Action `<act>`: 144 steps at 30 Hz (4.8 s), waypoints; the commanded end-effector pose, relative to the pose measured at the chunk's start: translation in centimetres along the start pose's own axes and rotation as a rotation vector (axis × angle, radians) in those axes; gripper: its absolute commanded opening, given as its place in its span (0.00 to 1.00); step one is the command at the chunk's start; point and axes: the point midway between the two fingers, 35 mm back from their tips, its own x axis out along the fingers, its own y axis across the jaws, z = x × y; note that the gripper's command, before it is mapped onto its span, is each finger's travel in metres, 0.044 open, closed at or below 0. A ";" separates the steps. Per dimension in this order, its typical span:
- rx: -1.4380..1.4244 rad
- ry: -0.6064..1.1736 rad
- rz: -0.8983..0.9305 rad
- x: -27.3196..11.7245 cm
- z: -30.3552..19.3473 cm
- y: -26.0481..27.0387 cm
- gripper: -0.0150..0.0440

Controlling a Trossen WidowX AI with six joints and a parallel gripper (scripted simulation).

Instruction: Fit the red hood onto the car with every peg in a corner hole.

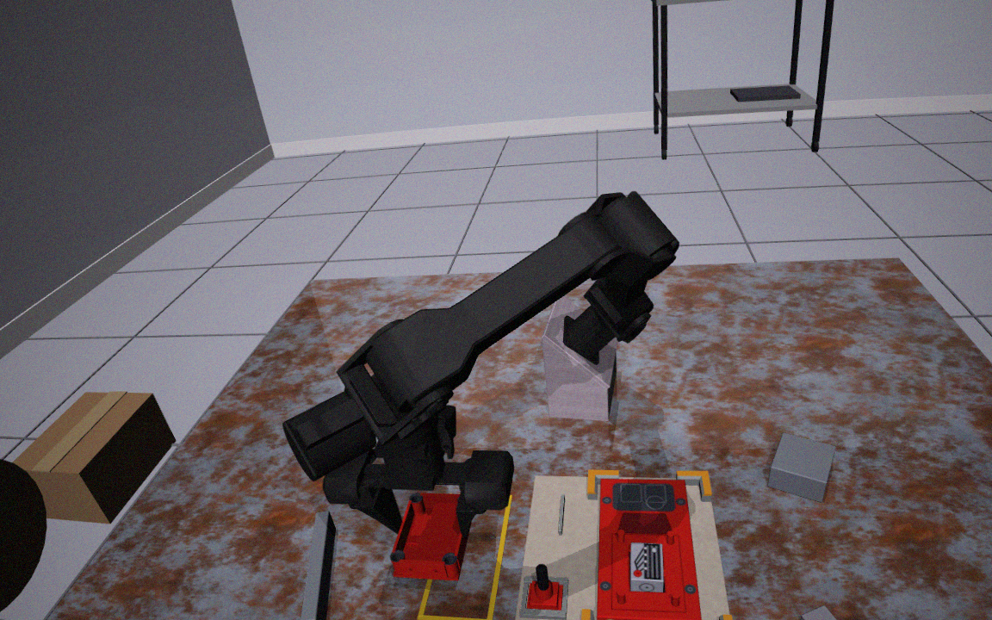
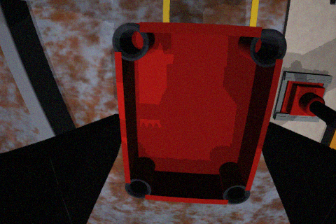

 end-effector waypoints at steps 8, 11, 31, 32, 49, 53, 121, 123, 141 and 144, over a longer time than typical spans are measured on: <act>0.209 0.004 -0.003 -0.1 -0.2 -0.1 0.25; 0.238 0.004 -0.003 -0.1 -0.2 -0.1 0.25; 0.238 0.004 -0.006 7.9 -0.2 -0.2 0.25; 0.231 -0.005 -0.003 7.7 -0.2 -0.2 0.30; 0.231 -0.005 -0.003 7.7 -0.2 -0.2 1.00; 0.232 -0.004 -0.002 6.7 -0.3 -0.2 1.00; -2.540 -0.165 1.431 2.9 2.7 -0.6 1.00; -2.540 -0.165 1.431 2.9 2.7 -0.6 1.00; -2.547 -0.168 1.430 3.8 2.6 -0.6 1.00; -2.549 -0.168 1.430 4.0 2.6 -0.6 1.00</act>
